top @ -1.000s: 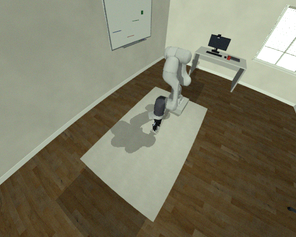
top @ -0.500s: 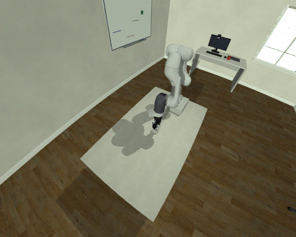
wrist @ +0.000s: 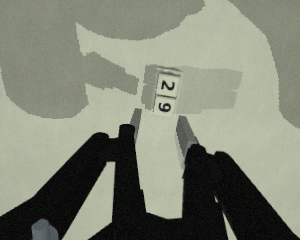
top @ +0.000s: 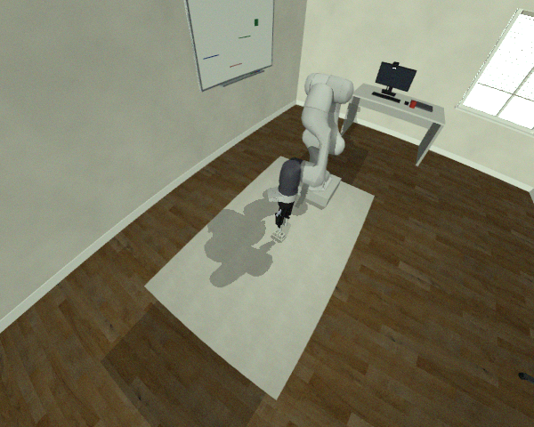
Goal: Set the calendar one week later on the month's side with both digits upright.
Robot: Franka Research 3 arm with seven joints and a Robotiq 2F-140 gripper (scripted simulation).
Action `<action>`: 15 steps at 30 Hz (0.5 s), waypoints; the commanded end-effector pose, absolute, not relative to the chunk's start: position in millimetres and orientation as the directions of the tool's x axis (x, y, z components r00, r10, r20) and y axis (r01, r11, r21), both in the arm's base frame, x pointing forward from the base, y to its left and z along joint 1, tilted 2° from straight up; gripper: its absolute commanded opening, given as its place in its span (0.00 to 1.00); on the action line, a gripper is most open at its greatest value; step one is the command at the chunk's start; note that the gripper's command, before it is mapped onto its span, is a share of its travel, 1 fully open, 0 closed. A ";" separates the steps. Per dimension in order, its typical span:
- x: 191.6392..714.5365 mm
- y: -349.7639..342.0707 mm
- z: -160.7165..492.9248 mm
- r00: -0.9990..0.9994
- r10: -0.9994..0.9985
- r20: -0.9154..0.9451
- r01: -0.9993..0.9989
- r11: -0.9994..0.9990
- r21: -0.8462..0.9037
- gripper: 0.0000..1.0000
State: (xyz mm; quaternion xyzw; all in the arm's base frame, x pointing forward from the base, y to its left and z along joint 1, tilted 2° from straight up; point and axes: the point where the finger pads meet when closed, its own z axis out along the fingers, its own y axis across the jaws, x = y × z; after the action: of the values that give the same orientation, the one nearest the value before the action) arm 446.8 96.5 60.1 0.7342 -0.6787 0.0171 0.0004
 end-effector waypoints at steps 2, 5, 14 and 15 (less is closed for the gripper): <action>440.3 96.0 60.1 0.092 -0.995 0.027 -0.996 -0.092 0.000 0.28; 440.3 96.0 60.1 0.092 -0.995 0.027 -0.996 -0.092 0.000 1.00; 440.3 96.0 60.1 0.092 -0.995 0.027 -0.996 -0.092 0.000 1.00; 440.3 96.0 60.1 0.092 -0.995 0.027 -0.996 -0.092 0.000 1.00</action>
State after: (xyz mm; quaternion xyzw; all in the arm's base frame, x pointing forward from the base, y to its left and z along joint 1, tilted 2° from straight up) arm 440.3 94.9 59.1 0.7366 -0.6762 0.0108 0.0092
